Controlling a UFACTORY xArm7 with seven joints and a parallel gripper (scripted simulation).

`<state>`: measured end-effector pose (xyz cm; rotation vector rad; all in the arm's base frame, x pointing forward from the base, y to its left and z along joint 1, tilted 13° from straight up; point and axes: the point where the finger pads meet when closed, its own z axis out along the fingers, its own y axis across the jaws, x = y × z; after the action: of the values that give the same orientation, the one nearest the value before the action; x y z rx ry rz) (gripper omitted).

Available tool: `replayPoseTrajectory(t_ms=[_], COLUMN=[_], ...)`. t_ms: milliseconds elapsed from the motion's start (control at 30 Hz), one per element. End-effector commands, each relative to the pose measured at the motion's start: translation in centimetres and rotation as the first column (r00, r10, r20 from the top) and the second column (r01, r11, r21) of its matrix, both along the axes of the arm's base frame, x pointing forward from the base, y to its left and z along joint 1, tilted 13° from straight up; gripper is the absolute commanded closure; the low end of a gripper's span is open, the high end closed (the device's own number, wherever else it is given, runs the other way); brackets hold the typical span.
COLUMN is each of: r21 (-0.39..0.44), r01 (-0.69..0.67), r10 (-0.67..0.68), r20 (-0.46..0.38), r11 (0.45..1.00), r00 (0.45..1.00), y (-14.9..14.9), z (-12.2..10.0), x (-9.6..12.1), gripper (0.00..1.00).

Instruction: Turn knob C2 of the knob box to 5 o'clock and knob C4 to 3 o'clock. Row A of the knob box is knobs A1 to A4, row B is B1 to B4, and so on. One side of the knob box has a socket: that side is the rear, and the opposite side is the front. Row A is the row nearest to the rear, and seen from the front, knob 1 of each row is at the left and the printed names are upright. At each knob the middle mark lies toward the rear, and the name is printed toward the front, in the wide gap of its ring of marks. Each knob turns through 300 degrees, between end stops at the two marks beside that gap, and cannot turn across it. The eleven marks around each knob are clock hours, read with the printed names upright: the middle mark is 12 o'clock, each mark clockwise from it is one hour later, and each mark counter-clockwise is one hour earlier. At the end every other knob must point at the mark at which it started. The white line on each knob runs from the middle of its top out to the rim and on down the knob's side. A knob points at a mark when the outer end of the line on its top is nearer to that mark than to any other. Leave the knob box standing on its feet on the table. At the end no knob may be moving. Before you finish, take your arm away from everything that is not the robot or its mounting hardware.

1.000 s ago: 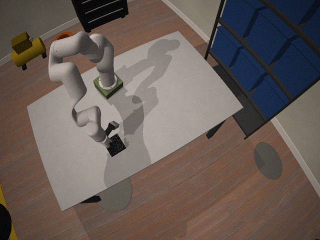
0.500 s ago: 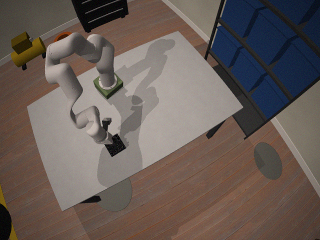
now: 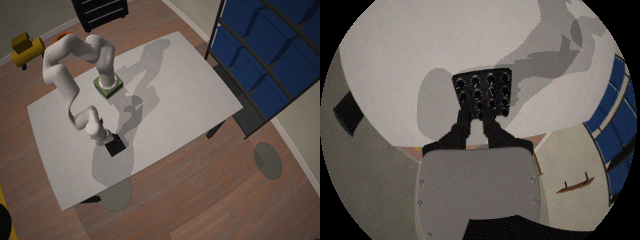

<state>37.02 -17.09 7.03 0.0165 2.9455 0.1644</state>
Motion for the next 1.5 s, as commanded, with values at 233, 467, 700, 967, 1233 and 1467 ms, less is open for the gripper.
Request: replayPoseTrajectory(t_ms=[233,467,700,967,1233,1467], r21=[-0.077,-0.141,-0.198,-0.266,-0.302,-0.309], r01=[-0.354,-0.557,-0.708,-0.85,-0.905,-0.914], r10=[0.357,0.566,0.724,0.878,0.942,0.952], r20=[0.031,0.032,0.017,-0.023,-0.06,-0.069], r11=[0.932,0.819,0.678,0.455,0.299,0.263], r00=[0.934,0.824,0.689,0.478,0.331,0.298], y=[-0.3,-0.6,-0.9,-1.6,-2.0,-2.1], z=[0.4,0.7,0.9,1.3,1.6,1.6], x=[0.0,0.1,0.1,0.1,0.2,0.2], gripper=[0.81,0.81,0.81,0.81,0.81,0.81])
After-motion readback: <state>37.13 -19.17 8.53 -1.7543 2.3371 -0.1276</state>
